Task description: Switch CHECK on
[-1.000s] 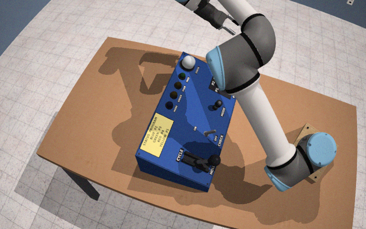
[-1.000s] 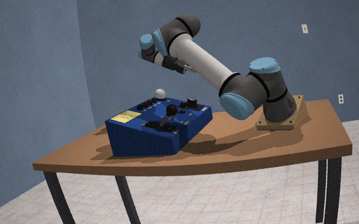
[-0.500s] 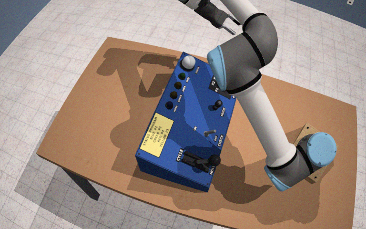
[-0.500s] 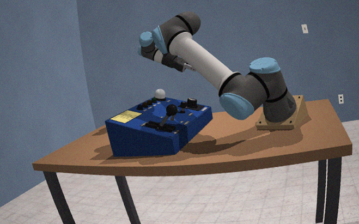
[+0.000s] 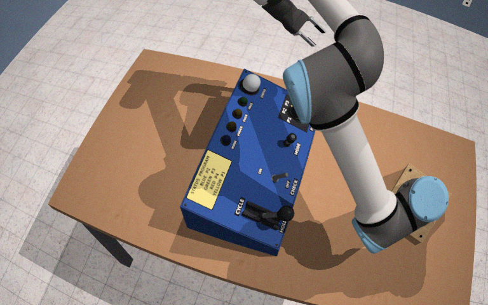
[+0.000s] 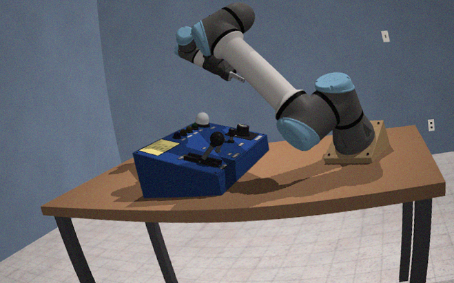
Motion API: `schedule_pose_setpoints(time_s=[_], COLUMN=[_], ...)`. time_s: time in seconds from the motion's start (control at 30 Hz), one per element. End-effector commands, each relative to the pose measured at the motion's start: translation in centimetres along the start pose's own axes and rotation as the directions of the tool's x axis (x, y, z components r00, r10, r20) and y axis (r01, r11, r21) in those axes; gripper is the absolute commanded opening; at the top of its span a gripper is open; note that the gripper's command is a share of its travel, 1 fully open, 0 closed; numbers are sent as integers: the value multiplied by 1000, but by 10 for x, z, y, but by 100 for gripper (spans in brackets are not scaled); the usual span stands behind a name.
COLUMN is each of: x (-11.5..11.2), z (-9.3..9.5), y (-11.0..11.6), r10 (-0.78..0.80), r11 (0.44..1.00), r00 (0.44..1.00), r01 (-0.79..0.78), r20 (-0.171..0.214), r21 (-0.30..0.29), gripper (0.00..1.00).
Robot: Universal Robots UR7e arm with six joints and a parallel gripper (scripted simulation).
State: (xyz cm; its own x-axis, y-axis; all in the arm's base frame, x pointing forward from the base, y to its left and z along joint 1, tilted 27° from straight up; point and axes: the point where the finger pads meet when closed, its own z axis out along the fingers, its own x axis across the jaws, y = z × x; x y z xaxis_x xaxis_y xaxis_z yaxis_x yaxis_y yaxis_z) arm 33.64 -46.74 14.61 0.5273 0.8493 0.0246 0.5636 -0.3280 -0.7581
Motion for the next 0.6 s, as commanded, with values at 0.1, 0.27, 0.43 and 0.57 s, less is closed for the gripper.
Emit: schedule_pose_setpoints(time_s=[0.1, 0.27, 0.43, 0.57], x=[19, 36, 49, 69], z=[-5, -8, -9, -8], y=[-50, -88, -112, -145], r10=[186, 323, 407, 517], r11=[981, 941, 903, 835], r00=[979, 932, 888, 806], r01=[-190, -335, -426, -548], r20=[-88, -163, -214, -287], r21=[-39, -53, -51, -35], gripper=[100, 100, 100, 100])
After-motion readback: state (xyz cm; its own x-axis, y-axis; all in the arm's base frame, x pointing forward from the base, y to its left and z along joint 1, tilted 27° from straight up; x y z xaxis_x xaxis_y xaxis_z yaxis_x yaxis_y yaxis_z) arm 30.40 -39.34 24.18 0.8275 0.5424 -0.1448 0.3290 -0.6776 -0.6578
